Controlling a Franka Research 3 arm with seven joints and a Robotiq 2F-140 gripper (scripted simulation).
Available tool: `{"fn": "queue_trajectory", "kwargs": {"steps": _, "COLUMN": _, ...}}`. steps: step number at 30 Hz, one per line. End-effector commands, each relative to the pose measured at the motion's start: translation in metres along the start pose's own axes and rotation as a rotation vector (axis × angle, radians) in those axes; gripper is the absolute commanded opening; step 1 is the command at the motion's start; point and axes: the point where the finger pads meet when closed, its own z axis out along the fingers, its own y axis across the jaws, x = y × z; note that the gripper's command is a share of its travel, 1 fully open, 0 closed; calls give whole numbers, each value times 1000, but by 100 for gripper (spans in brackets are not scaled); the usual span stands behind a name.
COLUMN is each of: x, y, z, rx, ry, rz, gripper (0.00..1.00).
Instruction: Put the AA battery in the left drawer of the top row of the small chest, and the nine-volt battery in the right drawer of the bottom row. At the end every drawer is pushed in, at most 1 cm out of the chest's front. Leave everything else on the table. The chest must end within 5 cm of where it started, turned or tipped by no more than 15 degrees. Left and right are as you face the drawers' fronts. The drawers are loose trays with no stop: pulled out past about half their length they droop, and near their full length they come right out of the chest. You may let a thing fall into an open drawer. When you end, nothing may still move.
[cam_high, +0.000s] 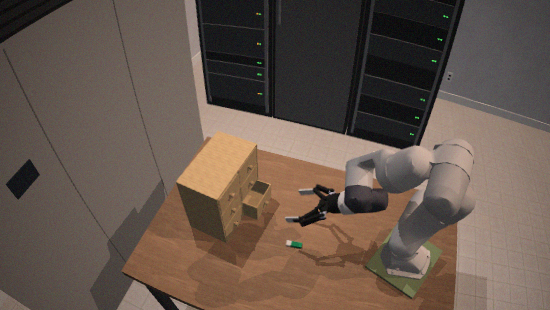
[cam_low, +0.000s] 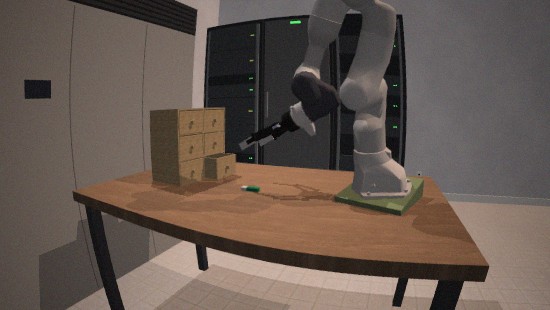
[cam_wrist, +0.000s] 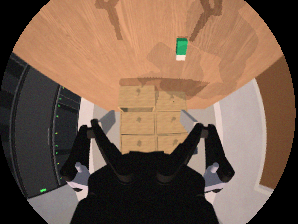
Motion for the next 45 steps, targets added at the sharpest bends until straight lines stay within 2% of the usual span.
{"fn": "queue_trajectory", "kwargs": {"steps": 1, "x": -4, "y": 3, "z": 2, "rx": -16, "ry": -3, "rz": 18, "gripper": 100}}
{"fn": "queue_trajectory", "kwargs": {"steps": 14, "x": -4, "y": 3, "z": 2, "rx": -16, "ry": -3, "rz": 18, "gripper": 100}}
{"fn": "queue_trajectory", "kwargs": {"steps": 15, "x": -8, "y": 9, "z": 4, "rx": -44, "ry": -1, "rz": 25, "gripper": 100}}
{"fn": "queue_trajectory", "kwargs": {"steps": 31, "x": -8, "y": 9, "z": 4, "rx": -44, "ry": -1, "rz": 25, "gripper": 100}}
{"fn": "queue_trajectory", "kwargs": {"steps": 32, "x": -12, "y": 16, "z": 7, "rx": -79, "ry": 4, "rz": 33, "gripper": 100}}
{"fn": "queue_trajectory", "kwargs": {"steps": 45, "x": -12, "y": 16, "z": 7, "rx": -79, "ry": 4, "rz": 33, "gripper": 100}}
